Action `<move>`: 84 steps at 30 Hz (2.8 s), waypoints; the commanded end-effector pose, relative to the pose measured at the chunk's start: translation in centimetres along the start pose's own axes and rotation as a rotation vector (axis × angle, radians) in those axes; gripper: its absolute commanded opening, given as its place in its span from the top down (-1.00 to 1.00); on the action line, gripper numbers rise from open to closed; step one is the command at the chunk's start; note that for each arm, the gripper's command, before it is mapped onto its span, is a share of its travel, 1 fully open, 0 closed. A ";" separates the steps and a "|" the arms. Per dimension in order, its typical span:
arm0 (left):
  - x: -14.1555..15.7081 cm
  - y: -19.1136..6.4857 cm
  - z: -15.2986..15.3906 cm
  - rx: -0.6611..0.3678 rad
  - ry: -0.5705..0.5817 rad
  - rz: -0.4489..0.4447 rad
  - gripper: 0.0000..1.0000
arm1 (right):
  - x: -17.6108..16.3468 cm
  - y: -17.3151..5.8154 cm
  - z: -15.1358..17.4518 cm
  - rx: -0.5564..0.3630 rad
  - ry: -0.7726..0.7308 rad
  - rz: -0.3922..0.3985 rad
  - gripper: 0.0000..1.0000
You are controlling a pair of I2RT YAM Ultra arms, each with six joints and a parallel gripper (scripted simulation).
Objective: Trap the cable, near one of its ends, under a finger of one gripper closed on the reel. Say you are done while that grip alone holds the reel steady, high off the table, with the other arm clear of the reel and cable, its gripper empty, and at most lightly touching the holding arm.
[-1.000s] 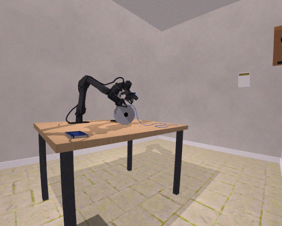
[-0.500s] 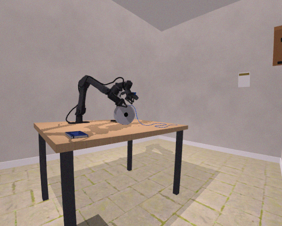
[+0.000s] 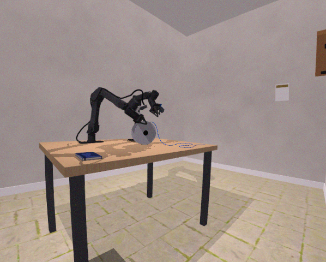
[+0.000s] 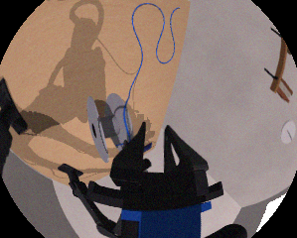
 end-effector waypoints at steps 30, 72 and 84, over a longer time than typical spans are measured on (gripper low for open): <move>-1.3 -1.8 -3.4 0.021 0.051 0.005 0.40 | -0.2 -1.2 -1.8 -0.037 -0.022 0.011 1.00; -2.9 -2.6 -4.4 -0.066 0.317 0.165 0.40 | 0.6 -4.6 -6.9 -0.042 -0.025 0.014 1.00; -4.1 -3.3 -5.2 -0.175 0.558 0.281 0.40 | 0.4 -5.3 -8.6 -0.023 -0.007 0.005 1.00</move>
Point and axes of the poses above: on each arm, the point where the finger pads meet when closed, its own y axis out along the fingers, its own x axis across the jaws, z = x × y, the point moved 5 cm from there along -y, back along the fingers, and after that the axes turned 5 degrees about y, right-handed, at the moved point
